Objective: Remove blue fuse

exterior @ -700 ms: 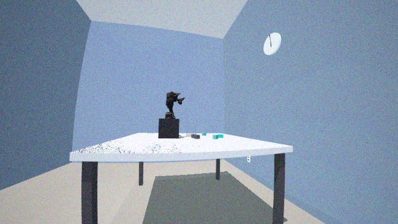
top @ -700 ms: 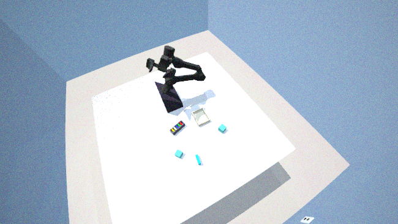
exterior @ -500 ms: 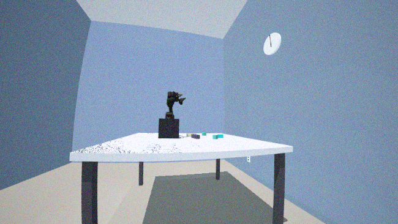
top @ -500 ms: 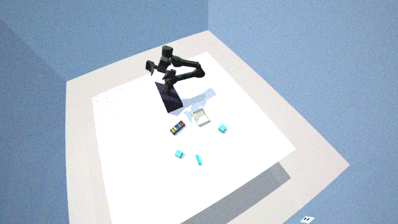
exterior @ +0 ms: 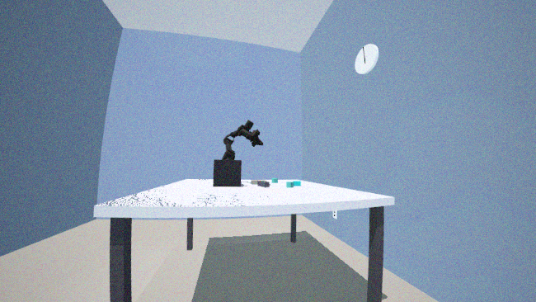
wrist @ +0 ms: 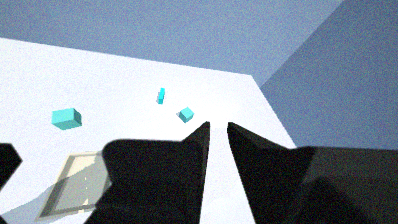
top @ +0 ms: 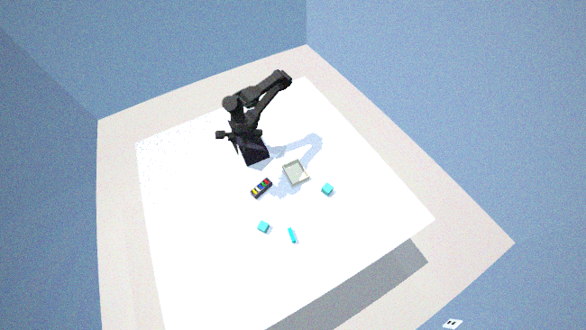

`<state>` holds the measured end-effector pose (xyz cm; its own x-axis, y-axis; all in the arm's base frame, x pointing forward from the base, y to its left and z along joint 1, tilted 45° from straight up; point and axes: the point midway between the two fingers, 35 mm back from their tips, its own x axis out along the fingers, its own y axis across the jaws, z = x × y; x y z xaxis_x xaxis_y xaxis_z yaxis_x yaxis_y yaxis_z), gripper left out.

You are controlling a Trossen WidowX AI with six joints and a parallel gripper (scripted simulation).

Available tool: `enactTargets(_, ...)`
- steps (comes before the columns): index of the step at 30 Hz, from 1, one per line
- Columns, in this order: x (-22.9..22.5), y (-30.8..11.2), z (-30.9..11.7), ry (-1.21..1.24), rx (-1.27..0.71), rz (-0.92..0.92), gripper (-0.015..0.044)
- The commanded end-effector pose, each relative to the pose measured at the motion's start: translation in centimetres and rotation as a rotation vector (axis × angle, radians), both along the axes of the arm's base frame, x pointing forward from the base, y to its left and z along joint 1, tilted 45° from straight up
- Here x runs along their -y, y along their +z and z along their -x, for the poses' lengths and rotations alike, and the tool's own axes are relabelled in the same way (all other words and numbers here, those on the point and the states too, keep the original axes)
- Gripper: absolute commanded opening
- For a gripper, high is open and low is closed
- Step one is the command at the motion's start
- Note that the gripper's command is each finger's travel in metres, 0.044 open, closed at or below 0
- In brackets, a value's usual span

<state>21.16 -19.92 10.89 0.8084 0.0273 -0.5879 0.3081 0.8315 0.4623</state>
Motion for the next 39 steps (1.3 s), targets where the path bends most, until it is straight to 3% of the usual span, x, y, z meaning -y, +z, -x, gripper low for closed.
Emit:
enactTargets(1,-3.6,-4.1,-3.7,0.252,-0.118,-0.087,0.0074)
enactTargets(7,-10.3,-9.8,-6.7,0.609,-0.275,-0.180,0.0074)
enactTargets(13,-17.2,-14.8,-6.7,0.929,-0.422,-0.250,0.0074)
enactTargets(39,-18.0,-16.2,-7.3,0.940,-0.427,-0.252,0.0074)
